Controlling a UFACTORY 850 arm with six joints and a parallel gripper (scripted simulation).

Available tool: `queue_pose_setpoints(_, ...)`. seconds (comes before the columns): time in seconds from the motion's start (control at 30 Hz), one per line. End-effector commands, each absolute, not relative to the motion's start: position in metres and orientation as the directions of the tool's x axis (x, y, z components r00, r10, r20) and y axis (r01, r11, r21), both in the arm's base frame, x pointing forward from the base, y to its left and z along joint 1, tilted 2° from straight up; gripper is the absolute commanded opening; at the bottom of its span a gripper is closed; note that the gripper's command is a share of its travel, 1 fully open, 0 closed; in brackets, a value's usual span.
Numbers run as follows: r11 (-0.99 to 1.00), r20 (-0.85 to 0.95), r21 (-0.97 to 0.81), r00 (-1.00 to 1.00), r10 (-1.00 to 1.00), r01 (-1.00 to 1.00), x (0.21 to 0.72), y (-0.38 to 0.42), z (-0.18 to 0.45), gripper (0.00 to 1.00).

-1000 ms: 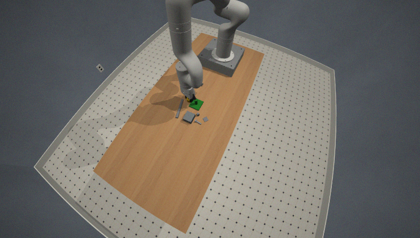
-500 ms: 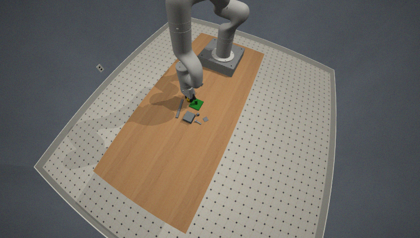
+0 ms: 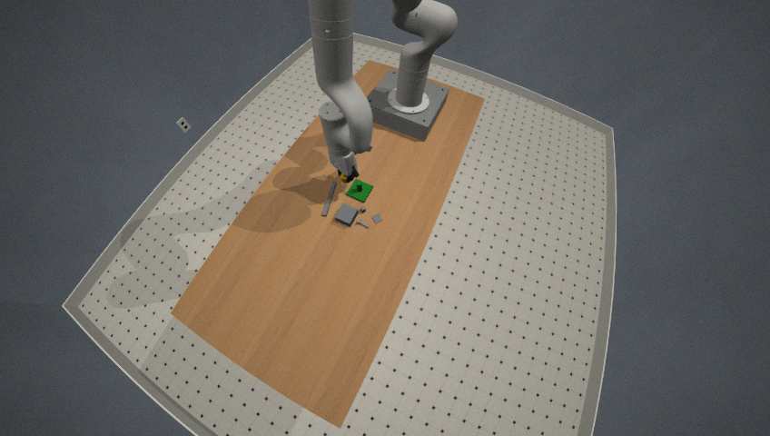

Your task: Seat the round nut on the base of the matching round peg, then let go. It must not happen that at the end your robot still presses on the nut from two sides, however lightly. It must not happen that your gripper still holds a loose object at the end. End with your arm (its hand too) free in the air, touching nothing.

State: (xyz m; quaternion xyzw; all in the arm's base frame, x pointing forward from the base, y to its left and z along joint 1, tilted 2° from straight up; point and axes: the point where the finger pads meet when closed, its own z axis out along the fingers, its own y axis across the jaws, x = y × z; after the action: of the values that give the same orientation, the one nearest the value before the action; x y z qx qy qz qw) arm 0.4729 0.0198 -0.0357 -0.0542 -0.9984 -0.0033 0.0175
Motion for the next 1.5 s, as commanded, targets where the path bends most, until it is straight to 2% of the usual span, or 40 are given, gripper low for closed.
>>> queue_pose_setpoints(0.0,0.994,0.034,0.003,-0.994,0.108,0.108,0.473,0.02,-0.024,0.0)
queue_pose_setpoints(0.53,0.994,0.035,0.003,-0.994,0.108,0.108,0.474,0.021,-0.003,0.0)
queue_pose_setpoints(0.77,0.994,0.034,0.003,-0.994,0.108,0.108,0.473,0.081,-0.002,0.0)
queue_pose_setpoints(1.47,0.994,0.034,0.003,-0.994,0.108,0.109,0.473,0.081,-0.01,0.0)
